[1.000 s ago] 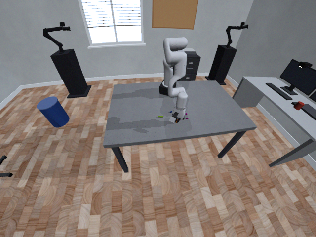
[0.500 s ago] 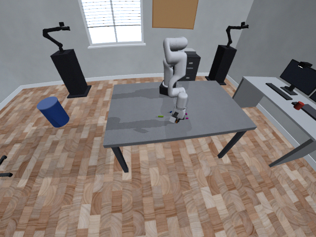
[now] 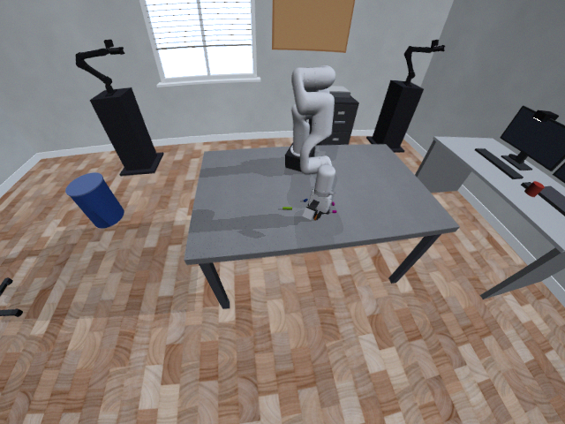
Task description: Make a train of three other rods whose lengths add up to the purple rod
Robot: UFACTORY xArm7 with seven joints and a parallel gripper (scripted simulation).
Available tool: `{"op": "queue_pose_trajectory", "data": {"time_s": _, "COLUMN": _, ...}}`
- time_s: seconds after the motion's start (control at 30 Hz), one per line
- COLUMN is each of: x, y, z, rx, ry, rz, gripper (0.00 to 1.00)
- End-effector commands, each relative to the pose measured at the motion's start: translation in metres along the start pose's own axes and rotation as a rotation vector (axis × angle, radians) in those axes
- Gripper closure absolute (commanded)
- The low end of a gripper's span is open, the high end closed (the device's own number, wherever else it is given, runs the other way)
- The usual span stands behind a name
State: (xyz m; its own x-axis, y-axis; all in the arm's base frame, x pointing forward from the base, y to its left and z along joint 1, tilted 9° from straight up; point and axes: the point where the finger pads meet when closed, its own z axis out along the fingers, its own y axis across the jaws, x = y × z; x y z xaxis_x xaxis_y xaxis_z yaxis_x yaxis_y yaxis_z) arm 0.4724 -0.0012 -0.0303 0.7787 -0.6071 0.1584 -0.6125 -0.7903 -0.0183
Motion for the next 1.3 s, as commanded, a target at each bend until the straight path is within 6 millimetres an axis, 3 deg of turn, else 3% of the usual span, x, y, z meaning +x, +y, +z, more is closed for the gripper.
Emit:
{"op": "queue_pose_trajectory", "data": {"time_s": 0.0, "x": 0.001, "y": -0.001, "z": -0.009, "rx": 0.003, "ry": 0.003, "rz": 0.000, "gripper": 0.96}}
{"op": "queue_pose_trajectory", "data": {"time_s": 0.4, "x": 0.001, "y": -0.001, "z": -0.088, "rx": 0.003, "ry": 0.003, "rz": 0.000, "gripper": 0.96}}
{"op": "queue_pose_trajectory", "data": {"time_s": 0.63, "x": 0.001, "y": -0.001, "z": -0.100, "rx": 0.003, "ry": 0.003, "rz": 0.000, "gripper": 0.96}}
{"op": "queue_pose_trajectory", "data": {"time_s": 1.07, "x": -0.002, "y": 0.001, "z": -0.101, "rx": 0.003, "ry": -0.002, "rz": 0.006, "gripper": 0.96}}
{"op": "queue_pose_trajectory", "data": {"time_s": 1.27, "x": -0.032, "y": 0.035, "z": -0.101, "rx": 0.004, "ry": -0.050, "rz": 0.114, "gripper": 0.96}}
